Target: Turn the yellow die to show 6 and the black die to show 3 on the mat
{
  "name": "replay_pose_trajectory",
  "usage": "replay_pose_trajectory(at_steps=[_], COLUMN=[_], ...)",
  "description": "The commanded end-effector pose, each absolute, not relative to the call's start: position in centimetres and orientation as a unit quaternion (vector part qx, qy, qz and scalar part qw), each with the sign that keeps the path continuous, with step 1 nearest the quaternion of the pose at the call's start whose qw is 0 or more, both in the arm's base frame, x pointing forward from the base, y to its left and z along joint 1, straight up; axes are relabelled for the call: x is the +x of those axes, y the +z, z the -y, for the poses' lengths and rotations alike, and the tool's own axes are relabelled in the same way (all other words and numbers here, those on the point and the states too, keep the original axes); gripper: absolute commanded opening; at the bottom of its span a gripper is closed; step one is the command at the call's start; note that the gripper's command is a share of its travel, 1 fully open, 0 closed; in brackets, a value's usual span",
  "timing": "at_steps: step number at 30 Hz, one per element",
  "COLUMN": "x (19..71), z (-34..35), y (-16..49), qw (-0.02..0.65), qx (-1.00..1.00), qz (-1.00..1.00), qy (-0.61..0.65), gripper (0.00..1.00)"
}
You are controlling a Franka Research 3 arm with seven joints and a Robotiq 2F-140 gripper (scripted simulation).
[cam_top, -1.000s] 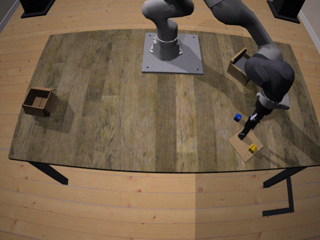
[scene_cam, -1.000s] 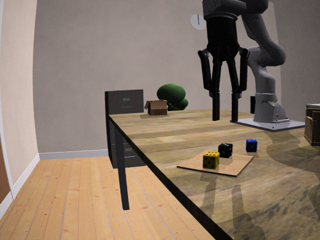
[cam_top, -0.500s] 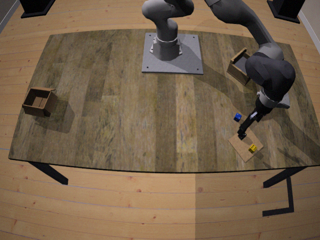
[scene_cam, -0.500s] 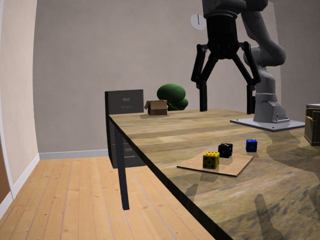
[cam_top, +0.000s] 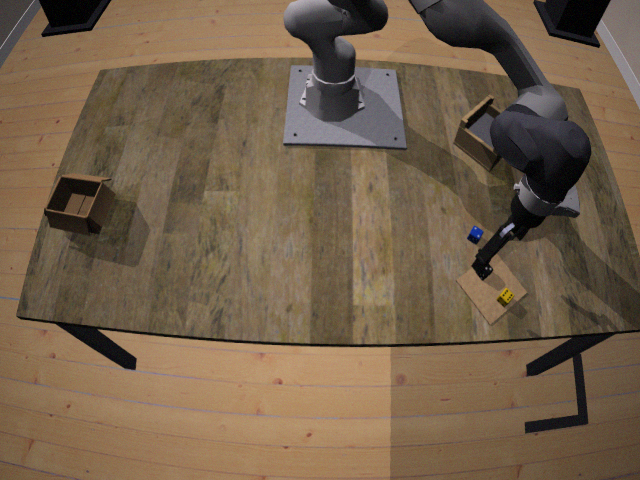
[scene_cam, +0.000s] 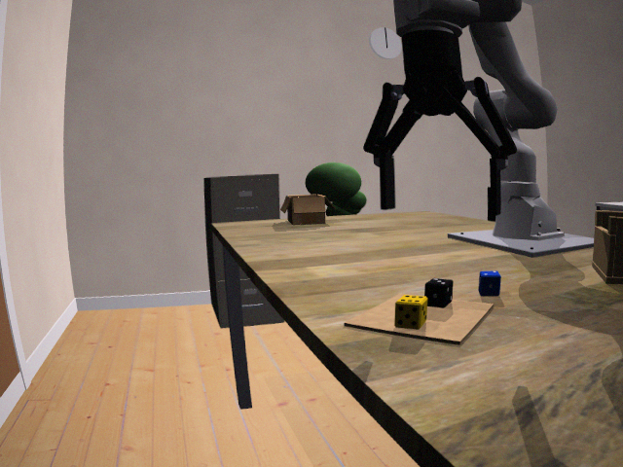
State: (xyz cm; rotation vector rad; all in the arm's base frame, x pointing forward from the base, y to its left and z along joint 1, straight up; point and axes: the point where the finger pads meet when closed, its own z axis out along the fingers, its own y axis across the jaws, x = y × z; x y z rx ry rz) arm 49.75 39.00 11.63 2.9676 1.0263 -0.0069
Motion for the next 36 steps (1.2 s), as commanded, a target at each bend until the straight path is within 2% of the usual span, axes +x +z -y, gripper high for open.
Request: replay_pose_trajectory(at_steps=[1, 22, 36], x=[49.7, 49.8, 49.8], z=[-39.1, -39.1, -39.1], y=[12.0, 18.3, 18.7], qw=[-0.001, -0.001, -0.001], qx=[0.945, 0.945, 0.945], qz=[-0.327, -0.327, -0.327], qy=[-0.003, -0.003, -0.003], gripper=[1.0, 1.0, 1.0])
